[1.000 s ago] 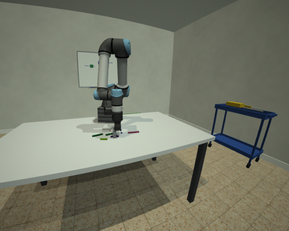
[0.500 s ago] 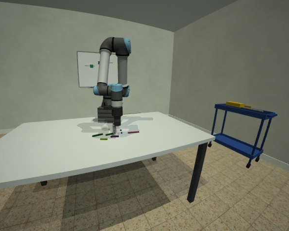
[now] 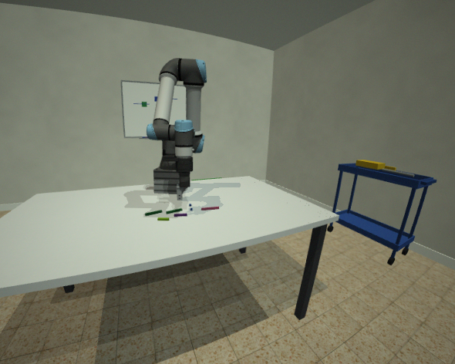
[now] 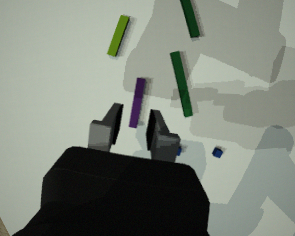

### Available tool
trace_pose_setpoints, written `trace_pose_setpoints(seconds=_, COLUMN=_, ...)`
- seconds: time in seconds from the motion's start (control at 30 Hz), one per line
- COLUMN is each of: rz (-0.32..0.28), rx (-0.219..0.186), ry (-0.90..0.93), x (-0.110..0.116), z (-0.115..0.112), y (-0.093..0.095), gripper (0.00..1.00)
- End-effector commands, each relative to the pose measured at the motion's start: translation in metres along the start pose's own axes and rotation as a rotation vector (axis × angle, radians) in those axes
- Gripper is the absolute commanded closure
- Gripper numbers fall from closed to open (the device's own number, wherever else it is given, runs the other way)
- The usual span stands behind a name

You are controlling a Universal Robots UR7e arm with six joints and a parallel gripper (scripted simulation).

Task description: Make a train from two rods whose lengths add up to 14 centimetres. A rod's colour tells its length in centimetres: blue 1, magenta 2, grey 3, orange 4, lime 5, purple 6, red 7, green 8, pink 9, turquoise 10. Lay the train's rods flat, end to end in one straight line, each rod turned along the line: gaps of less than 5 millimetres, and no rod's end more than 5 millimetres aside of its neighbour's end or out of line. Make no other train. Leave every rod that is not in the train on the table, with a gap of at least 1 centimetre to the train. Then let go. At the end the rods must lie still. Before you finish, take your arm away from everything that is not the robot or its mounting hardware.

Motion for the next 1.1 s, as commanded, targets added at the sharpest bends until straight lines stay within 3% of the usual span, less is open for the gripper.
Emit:
trace_pose_setpoints(seconds=0.0, rz=0.0, rx=-0.001, ry=0.0, x=0.0, z=-0.0001, y=-0.005, gripper=0.46)
trace_pose_setpoints(seconds=0.07, rz=0.0, rx=-0.001, ry=0.0, x=0.0, z=-0.0001, y=-0.0052, gripper=0.46)
trace_pose_setpoints(seconds=0.1, rz=0.0, rx=-0.001, ry=0.0, x=0.0, z=-0.0001, y=-0.0052, gripper=0.0)
trace_pose_setpoints(seconds=1.07, rz=0.0, rx=-0.001, ry=-0.004, x=-0.0002, z=-0.0002, y=-0.0052, gripper=0.0)
Point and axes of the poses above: the point where the finger pads meet when closed, its own y axis out along the fingers, its own z axis across the jaws, x = y × z, the point moved 6 cm from there along -y, back along the fingers, and after that the axes turned 11 degrees about -y, right-handed, at the moved point
